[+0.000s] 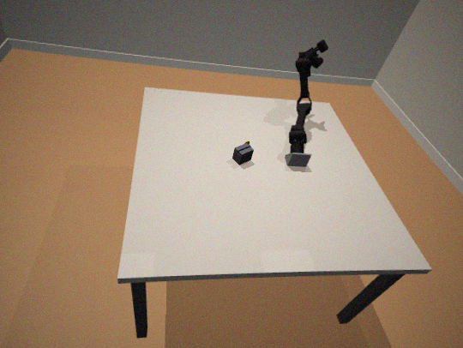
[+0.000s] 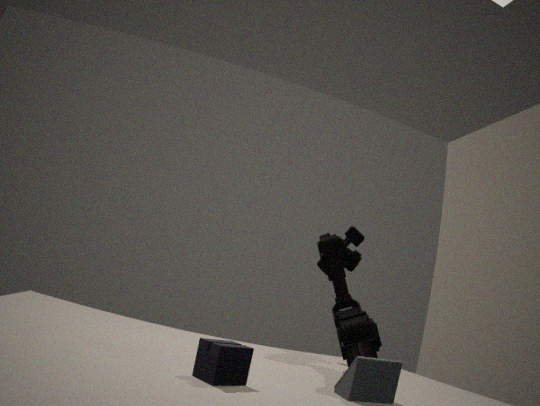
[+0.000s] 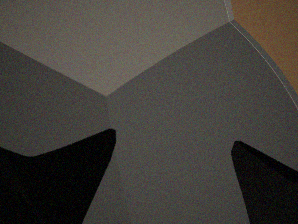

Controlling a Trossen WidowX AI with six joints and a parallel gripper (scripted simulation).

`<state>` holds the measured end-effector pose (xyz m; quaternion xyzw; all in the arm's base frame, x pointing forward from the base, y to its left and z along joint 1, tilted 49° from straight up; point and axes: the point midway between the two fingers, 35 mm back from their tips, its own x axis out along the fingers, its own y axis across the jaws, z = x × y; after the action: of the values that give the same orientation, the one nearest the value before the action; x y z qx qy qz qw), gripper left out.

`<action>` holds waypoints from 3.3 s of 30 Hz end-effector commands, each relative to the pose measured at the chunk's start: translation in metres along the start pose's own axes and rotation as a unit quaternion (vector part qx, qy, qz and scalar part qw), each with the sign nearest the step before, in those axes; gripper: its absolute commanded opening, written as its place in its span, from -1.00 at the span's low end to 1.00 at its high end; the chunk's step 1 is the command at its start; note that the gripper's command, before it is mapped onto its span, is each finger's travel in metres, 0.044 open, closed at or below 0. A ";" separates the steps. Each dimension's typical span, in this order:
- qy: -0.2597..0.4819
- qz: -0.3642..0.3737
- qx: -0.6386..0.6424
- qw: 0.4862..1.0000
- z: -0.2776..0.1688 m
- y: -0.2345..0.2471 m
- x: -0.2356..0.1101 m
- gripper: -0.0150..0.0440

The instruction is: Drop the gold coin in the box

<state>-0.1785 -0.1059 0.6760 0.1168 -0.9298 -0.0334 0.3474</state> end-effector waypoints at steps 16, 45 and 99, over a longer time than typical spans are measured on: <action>0.341 0.101 0.096 0.930 -0.164 0.109 -0.118 0.05; 0.821 0.187 -0.024 0.539 -0.254 0.128 -0.513 0.05; 0.709 0.263 -0.347 -0.554 0.149 -0.140 -0.692 0.05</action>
<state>0.2586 -0.0712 0.1057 0.4027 -0.7437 0.1302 -0.5174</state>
